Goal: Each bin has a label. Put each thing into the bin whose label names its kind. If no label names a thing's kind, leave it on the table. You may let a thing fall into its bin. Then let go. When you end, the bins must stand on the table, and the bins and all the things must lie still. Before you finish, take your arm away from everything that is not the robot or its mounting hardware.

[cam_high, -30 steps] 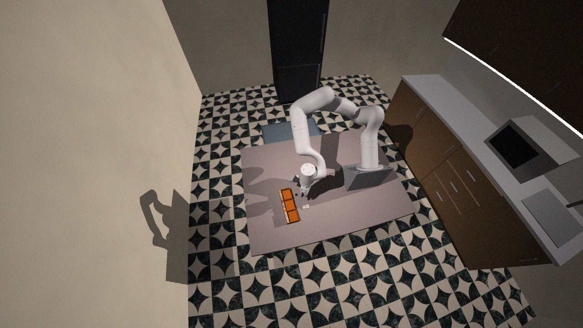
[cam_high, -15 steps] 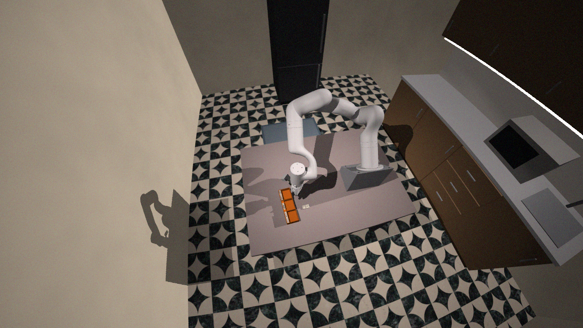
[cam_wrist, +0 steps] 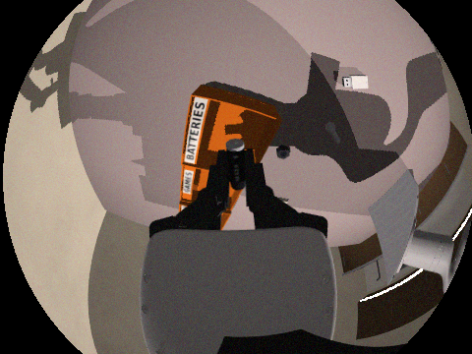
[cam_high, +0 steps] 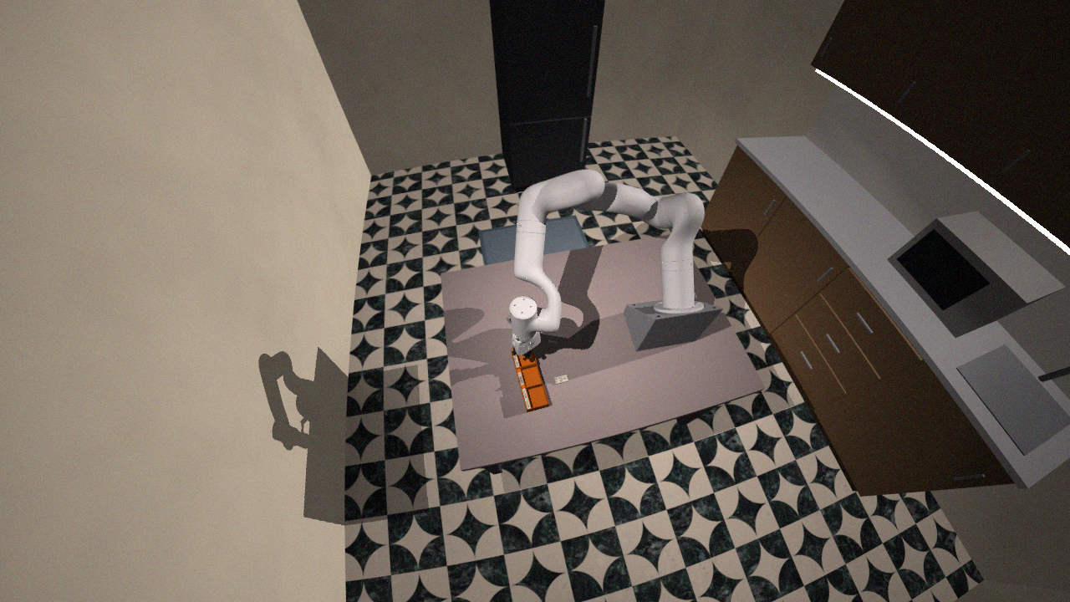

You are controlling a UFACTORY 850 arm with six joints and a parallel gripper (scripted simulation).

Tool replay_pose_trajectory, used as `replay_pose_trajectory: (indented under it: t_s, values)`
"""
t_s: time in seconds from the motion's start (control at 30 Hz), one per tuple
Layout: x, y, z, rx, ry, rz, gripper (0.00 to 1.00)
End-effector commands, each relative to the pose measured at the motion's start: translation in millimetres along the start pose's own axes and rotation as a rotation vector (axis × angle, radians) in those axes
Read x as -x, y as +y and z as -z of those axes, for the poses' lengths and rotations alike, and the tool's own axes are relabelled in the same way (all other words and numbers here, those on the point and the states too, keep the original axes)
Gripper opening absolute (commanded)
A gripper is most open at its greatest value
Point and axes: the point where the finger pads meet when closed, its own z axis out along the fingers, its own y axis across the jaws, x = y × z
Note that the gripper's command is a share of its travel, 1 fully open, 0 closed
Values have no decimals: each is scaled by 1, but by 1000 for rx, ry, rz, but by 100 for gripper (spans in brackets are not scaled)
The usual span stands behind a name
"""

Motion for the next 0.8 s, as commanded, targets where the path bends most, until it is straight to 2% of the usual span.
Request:
replay_pose_trajectory:
  t_s: [0.0,0.23,0.77]
  values:
    - [-3,-5,0,-1,3,-157,0]
    - [-3,-6,0,-1,7,-358,0]
    - [-3,-4,0,-1,7,-365,0]
